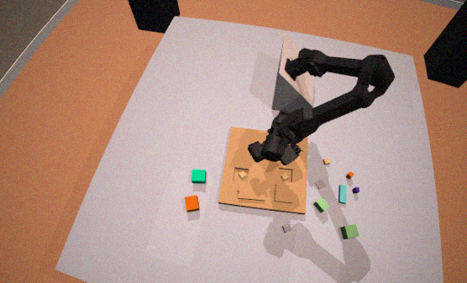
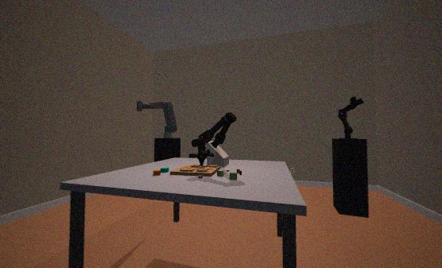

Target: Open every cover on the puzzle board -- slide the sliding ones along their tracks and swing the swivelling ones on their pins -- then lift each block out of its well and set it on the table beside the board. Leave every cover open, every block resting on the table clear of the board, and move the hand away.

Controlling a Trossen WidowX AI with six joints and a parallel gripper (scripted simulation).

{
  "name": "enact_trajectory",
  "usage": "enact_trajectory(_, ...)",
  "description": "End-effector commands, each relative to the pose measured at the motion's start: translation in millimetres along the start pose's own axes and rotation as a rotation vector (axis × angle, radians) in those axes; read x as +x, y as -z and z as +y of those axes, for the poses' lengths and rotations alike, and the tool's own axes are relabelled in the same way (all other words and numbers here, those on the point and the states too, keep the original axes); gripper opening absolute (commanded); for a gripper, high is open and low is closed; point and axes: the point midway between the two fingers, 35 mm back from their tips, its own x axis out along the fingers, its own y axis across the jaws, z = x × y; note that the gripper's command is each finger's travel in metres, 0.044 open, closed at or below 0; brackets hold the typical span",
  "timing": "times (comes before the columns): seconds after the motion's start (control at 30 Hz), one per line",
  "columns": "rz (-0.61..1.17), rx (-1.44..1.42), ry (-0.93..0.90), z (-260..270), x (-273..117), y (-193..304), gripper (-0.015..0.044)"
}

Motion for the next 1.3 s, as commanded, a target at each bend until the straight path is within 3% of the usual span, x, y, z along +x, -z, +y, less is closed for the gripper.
enact_trajectory(0.0,-0.001,-0.006,0.004,-1,-1,-1,0.0)
enact_trajectory(1.27,-0.001,-0.006,0.004,-2,10,-2,0.0)
